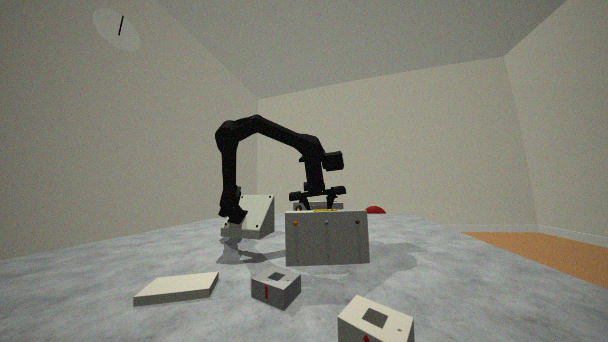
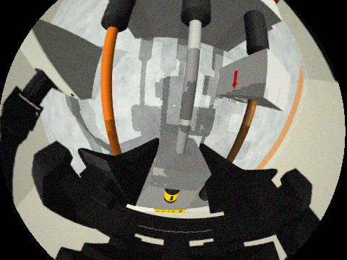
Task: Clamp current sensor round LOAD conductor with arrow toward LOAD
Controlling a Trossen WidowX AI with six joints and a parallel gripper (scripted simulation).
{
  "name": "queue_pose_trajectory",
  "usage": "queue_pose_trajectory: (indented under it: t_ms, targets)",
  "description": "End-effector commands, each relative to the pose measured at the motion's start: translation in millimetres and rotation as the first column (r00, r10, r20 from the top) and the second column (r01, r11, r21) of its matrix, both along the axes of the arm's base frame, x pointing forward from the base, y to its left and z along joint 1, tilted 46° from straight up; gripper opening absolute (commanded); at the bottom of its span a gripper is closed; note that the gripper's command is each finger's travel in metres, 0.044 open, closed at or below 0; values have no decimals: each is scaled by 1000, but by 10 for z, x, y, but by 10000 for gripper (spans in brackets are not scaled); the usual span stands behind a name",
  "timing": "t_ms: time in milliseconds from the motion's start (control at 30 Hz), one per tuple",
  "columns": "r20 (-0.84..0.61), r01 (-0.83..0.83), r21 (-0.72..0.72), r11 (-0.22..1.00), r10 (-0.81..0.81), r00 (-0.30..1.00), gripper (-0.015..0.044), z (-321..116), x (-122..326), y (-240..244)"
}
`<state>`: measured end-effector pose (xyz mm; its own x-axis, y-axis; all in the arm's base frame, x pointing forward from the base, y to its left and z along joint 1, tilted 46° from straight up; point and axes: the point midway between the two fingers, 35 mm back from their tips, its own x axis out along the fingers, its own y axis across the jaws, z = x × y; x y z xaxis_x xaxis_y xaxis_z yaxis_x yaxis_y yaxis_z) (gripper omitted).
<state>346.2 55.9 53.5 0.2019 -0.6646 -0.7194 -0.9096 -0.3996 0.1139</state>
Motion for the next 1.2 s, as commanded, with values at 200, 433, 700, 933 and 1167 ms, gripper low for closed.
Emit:
queue_pose_trajectory:
  t_ms: [200, 433, 700, 933, 1167]
  targets:
    - [0, 0, 0, 1000, 0, 1000, 264, 2, 0, 0]
    - [0, 0, 0, 1000, 0, 1000, 264, 2, 0, 0]
    - [0, 0, 0, 1000, 0, 1000, 396, 2, 0, 0]
    - [0, 0, 0, 1000, 0, 1000, 440, 2, 0, 0]
    - [42, -45, 20, 999, 44, 998, 440, 298, -121, 266]
